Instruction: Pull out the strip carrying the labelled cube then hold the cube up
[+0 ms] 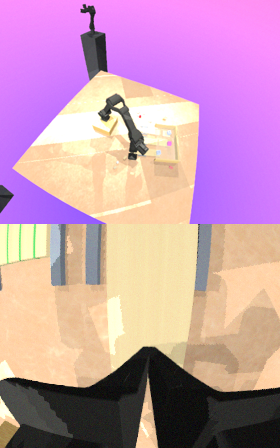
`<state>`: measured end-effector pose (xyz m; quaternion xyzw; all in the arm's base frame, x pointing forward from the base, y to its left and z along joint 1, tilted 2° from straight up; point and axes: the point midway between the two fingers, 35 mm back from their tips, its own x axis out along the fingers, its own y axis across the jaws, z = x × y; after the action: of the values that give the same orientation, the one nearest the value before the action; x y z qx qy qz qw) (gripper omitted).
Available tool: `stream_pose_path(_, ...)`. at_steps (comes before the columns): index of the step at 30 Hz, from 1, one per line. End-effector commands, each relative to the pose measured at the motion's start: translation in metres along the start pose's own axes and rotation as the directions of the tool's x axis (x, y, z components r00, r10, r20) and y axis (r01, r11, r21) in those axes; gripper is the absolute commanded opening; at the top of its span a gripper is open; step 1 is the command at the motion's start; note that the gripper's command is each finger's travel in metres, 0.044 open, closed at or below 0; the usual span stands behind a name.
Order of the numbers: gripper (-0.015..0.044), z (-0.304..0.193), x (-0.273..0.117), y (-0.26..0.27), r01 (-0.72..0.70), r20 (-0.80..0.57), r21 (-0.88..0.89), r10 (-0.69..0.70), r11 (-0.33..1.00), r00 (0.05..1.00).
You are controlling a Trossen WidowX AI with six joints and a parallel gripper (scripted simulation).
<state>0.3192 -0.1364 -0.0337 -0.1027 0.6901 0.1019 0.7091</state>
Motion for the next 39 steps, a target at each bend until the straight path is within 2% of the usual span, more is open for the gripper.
stream_pose_path(1, 0.0, -0.013, 0.005, 0.002, -0.008, -0.022, 0.002, 0.008, 1.0, 1.0)
stream_pose_path(39, 0.0, -0.074, 0.004, 0.002, -0.007, -0.028, 0.002, 0.008, 1.0, 1.0)
